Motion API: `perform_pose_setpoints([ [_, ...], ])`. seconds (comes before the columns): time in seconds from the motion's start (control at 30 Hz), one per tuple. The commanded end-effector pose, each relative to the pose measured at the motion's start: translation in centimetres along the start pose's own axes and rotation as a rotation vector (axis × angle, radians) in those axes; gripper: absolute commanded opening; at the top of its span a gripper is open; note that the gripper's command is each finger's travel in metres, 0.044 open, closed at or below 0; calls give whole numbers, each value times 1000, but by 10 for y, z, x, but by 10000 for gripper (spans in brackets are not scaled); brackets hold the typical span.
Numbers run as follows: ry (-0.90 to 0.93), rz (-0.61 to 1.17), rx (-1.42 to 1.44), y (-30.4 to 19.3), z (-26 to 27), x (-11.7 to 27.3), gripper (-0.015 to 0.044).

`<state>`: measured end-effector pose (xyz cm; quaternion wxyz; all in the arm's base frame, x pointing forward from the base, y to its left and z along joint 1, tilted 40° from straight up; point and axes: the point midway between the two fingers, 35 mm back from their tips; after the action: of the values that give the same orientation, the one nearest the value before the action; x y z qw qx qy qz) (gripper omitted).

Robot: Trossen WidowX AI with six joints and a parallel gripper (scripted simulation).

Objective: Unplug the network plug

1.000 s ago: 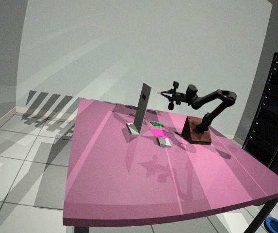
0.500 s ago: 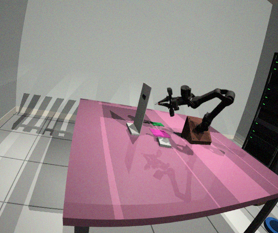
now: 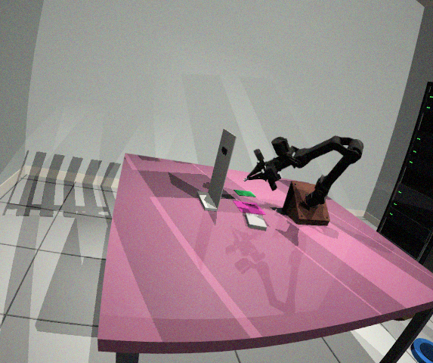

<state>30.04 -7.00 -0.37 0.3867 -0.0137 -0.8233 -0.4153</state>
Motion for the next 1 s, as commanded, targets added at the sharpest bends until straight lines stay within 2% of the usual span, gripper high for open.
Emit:
perform_pose_setpoints([
  [0.0, 106, -4, 7, -1, 20, -3, 0],
  [0.27, 259, -16, 6, 1, 49, -3, 0],
  [0.97, 264, -14, 6, -3, 63, -18, 0],
])
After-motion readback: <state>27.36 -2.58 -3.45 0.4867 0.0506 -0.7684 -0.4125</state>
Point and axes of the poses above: the point midway between the two fingers, 35 mm back from their tips, its own x axis back along the fingers, its own z axis across the jaws, y = z × x, and after that the axes turned 13 degrees about -x, right-handed
